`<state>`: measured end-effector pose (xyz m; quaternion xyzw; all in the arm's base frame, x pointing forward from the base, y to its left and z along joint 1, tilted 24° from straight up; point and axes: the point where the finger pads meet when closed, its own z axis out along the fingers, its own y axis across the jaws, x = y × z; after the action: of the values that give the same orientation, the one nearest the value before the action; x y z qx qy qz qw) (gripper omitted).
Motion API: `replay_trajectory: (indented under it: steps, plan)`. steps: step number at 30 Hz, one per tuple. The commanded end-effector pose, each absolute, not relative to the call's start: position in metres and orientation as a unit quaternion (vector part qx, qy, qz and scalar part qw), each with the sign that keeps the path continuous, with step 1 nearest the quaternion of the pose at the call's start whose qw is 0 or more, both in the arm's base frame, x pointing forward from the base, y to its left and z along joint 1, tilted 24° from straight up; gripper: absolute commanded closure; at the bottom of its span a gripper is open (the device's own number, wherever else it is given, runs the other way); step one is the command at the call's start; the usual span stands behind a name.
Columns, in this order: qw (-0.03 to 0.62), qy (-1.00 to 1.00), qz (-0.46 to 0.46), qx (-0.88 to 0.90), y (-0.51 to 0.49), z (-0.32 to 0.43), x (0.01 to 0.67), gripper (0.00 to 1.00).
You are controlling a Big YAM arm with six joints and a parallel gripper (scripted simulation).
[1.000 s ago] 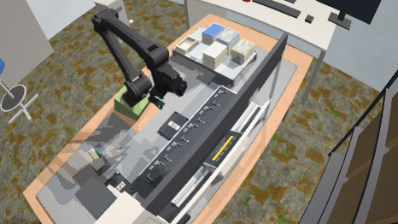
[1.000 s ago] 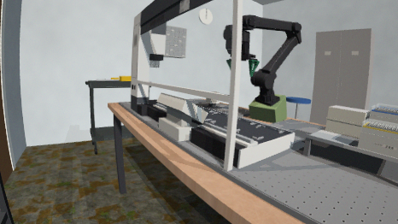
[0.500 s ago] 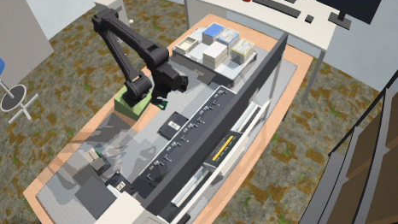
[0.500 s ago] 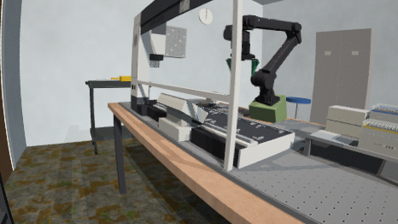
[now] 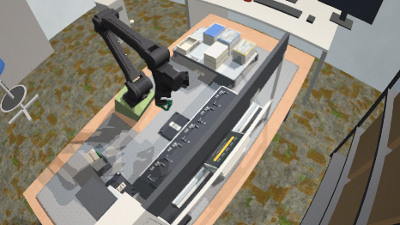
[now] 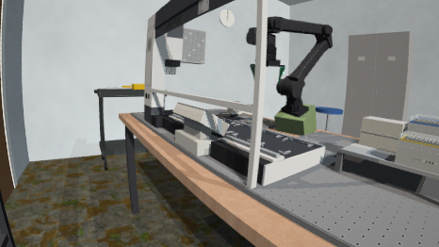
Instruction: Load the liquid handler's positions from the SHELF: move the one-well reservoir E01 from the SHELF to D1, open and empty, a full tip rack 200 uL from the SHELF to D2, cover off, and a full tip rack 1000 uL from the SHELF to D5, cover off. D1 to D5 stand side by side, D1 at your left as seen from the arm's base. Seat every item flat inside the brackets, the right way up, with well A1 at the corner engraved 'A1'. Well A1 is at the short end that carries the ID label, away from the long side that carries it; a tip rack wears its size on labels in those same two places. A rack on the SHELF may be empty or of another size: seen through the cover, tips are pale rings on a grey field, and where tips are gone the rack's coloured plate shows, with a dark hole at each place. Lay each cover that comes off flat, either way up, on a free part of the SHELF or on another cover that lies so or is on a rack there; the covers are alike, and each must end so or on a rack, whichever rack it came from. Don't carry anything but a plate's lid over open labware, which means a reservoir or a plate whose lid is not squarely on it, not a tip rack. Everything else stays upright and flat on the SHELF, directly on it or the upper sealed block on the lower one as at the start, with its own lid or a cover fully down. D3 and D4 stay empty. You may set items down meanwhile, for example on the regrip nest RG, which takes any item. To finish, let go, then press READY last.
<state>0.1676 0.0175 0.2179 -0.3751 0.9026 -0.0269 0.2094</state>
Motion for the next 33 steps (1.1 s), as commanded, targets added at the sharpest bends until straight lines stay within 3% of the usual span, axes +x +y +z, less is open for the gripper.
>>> replay_trajectory:
  steps: [1,33]
  plan:
    - [0.222,0.882,-0.042,-0.414,0.018,0.231,0.171,0.00]
    - [0.206,0.740,-0.104,-0.632,0.018,0.230,0.175,0.00]
